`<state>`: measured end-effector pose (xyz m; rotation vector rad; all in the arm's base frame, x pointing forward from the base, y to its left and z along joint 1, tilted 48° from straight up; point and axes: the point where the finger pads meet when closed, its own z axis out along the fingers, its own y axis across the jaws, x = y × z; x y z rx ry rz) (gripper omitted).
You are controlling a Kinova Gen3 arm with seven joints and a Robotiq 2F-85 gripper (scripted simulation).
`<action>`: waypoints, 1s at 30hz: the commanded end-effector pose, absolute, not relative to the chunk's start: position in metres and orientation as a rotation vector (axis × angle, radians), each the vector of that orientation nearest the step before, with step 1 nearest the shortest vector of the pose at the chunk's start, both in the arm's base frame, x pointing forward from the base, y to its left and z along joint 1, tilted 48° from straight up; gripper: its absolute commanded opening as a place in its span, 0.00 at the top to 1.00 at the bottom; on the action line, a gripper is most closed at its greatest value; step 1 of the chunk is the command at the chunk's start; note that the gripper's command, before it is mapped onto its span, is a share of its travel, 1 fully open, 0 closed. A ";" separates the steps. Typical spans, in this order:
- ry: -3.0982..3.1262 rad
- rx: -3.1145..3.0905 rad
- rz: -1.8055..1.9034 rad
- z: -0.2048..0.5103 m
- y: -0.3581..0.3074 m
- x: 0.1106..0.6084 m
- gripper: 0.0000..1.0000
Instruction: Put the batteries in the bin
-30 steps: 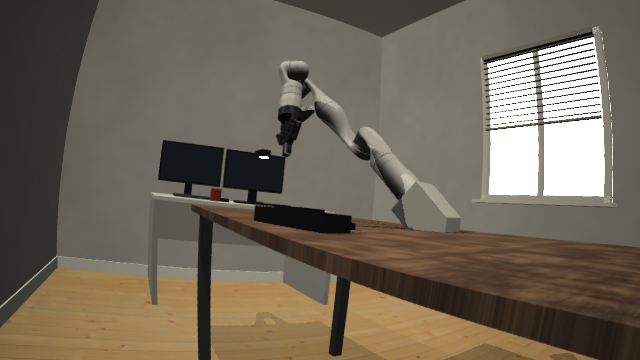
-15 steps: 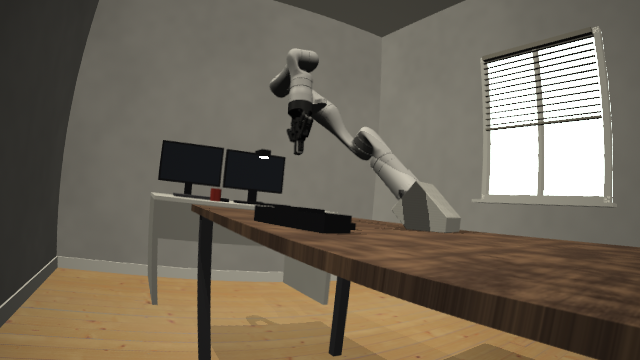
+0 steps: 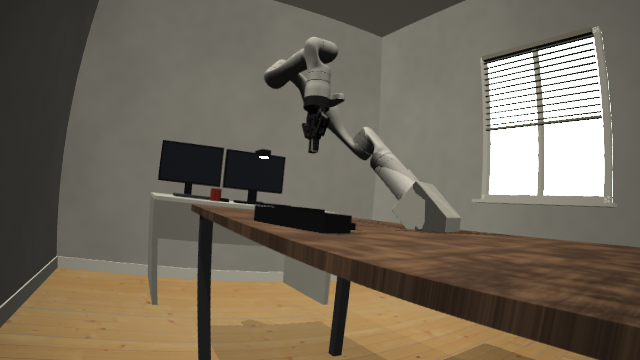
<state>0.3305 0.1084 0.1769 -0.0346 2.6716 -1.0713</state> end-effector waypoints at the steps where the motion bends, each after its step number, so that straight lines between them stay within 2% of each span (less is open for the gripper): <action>1: 2.640 -0.043 -1.129 0.161 0.124 0.324 0.91; 19: 2.651 -0.053 -1.124 0.156 0.128 0.319 0.91; 30: 2.430 0.630 -0.921 0.114 0.093 0.397 0.91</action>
